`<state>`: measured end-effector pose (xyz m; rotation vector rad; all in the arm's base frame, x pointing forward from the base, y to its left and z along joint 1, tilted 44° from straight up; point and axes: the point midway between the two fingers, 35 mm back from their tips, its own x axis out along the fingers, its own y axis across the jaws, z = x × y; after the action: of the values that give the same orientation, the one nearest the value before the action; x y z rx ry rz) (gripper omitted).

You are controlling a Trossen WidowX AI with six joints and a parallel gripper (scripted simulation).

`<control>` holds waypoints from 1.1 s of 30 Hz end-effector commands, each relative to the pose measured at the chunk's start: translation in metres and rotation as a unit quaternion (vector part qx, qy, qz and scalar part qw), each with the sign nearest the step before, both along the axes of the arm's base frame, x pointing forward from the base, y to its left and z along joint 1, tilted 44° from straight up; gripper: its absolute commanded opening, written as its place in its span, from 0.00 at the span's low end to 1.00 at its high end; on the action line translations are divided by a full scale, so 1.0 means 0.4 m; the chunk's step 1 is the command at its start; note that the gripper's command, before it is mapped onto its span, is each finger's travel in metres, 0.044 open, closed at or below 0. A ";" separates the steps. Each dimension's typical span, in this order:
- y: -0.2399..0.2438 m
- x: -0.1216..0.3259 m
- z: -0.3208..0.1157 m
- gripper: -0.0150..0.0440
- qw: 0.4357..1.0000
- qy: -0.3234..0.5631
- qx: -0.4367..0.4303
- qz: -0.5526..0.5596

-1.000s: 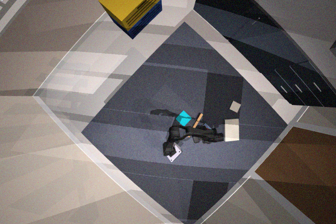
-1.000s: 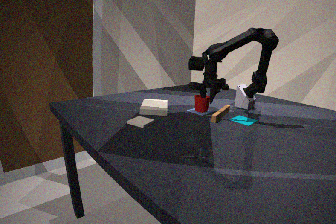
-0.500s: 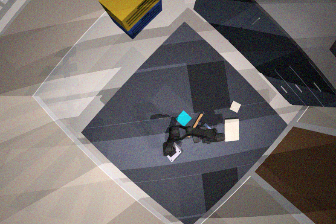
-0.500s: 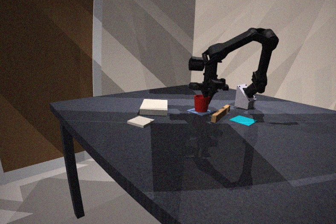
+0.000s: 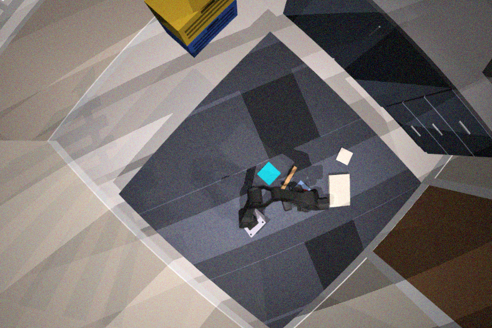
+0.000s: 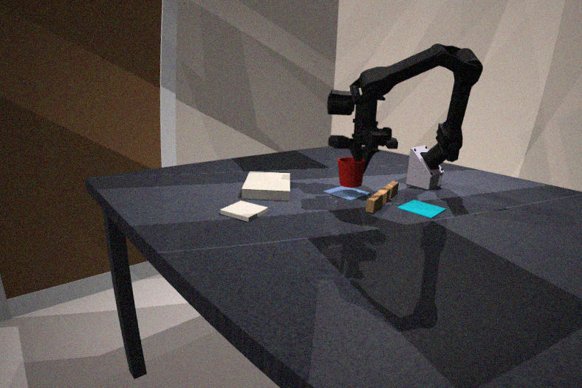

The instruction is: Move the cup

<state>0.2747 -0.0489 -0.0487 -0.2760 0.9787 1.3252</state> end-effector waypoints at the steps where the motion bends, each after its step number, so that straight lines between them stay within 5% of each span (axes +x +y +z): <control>1: -0.034 0.008 0.034 0.25 1.000 -0.006 -0.005 0.001; 33: -0.048 -0.004 0.068 0.25 1.000 -0.003 -0.001 -0.002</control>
<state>0.2740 -0.0697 -0.0232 -0.2804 0.9744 1.3198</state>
